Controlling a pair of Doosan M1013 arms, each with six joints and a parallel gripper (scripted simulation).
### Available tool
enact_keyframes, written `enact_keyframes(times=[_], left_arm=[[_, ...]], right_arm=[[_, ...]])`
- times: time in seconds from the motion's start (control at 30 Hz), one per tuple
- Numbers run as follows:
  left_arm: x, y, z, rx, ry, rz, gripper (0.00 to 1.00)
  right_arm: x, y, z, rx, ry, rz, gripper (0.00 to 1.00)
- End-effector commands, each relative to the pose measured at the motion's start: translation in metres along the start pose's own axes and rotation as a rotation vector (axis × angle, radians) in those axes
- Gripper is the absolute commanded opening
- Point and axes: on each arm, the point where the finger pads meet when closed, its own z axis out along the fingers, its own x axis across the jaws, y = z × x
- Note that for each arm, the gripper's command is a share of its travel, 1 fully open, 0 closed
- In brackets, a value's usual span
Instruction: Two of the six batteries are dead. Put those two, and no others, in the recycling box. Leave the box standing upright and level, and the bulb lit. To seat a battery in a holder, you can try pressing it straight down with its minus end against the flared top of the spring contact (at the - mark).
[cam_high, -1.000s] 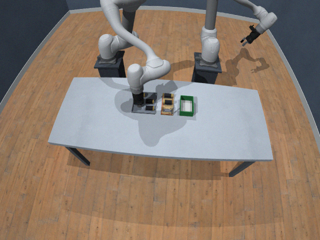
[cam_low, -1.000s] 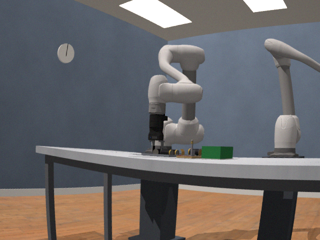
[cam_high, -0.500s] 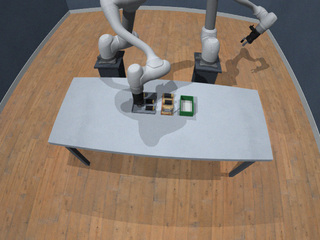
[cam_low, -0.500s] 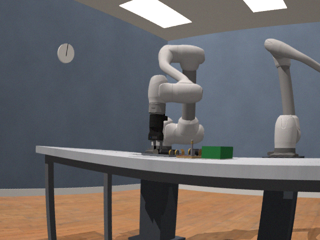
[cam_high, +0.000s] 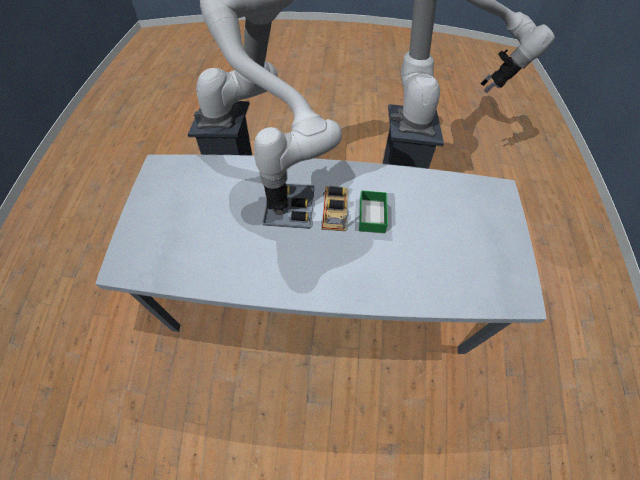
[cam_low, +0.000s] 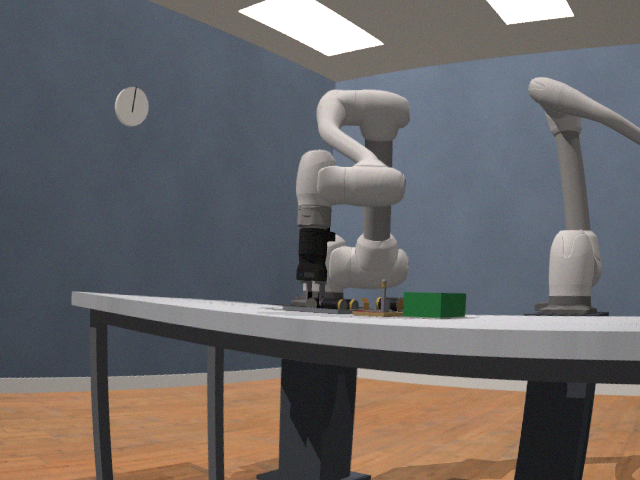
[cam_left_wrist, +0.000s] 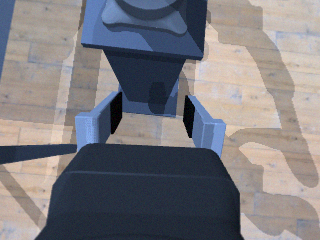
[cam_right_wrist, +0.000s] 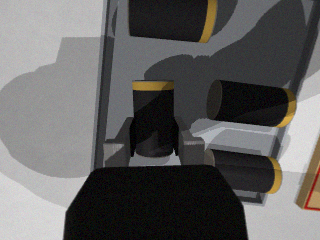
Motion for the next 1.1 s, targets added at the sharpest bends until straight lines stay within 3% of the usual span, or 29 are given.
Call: enact_keyframes(times=[0.0, 0.2, 0.53, 0.87, 1.07], left_arm=[[0.0, 0.0, -0.001, -0.001, 0.001, 0.0, 1.0], [0.0, 0.0, -0.001, -0.001, 0.001, 0.0, 1.0], [0.0, 0.0, -0.001, -0.001, 0.001, 0.0, 1.0], [0.0, 0.0, -0.001, -0.001, 0.001, 0.0, 1.0], [0.0, 0.0, -0.001, -0.001, 0.001, 0.0, 1.0]], right_arm=[[0.001, 0.001, -0.001, -0.002, 0.002, 0.0, 0.57], [0.001, 0.001, -0.005, -0.002, 0.002, 0.001, 0.57], [0.001, 0.001, -0.044, -0.002, 0.002, 0.001, 0.57], [0.001, 0.001, -0.051, -0.002, 0.002, 0.001, 0.57], [0.0, 0.001, -0.121, -0.002, 0.002, 0.001, 0.57]])
